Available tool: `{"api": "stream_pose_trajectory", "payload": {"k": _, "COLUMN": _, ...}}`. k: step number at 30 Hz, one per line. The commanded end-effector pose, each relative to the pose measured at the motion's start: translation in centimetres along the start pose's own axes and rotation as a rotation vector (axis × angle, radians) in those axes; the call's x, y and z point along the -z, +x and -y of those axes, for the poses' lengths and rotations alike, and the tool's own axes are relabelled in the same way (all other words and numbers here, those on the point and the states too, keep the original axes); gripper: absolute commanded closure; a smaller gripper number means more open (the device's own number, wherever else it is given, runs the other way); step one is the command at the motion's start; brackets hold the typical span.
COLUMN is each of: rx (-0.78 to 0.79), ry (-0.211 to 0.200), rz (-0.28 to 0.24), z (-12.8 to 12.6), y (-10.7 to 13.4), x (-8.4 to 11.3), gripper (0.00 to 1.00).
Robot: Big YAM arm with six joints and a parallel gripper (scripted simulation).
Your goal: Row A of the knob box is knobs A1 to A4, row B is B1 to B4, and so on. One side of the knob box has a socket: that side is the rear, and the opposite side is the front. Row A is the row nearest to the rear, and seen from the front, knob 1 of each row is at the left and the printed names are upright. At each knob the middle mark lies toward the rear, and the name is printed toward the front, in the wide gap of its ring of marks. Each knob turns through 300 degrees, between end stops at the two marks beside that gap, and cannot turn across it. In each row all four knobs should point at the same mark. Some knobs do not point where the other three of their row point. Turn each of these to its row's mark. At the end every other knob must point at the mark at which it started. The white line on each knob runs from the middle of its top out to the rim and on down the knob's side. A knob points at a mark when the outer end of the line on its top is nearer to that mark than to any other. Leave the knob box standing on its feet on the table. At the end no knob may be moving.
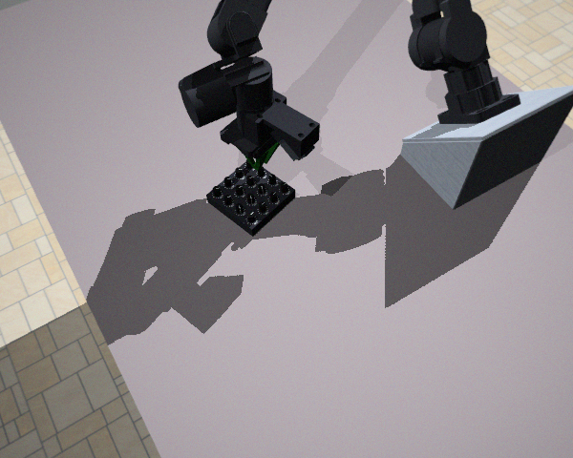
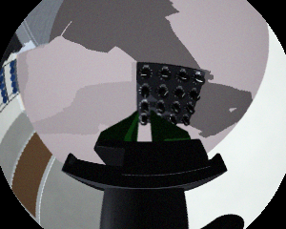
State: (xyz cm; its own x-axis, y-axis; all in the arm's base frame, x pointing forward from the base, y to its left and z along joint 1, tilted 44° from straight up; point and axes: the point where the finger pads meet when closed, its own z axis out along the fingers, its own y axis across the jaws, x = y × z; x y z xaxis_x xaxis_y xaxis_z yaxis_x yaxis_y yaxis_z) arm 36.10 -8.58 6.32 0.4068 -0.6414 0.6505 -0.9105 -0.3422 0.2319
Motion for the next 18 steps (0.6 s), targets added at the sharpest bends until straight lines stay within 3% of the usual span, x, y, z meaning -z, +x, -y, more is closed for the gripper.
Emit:
{"api": "stream_pose_trajectory", "payload": {"k": 1, "rx": 0.002, "ry": 0.009, "rz": -0.003, "z": 0.7, "y": 0.1, "x": -0.1, "gripper": 0.82}}
{"api": "stream_pose_trajectory", "payload": {"k": 18, "rx": -0.013, "ry": 0.022, "rz": -0.008, "z": 1.4, "y": 1.3, "x": 0.3, "gripper": 0.82}}
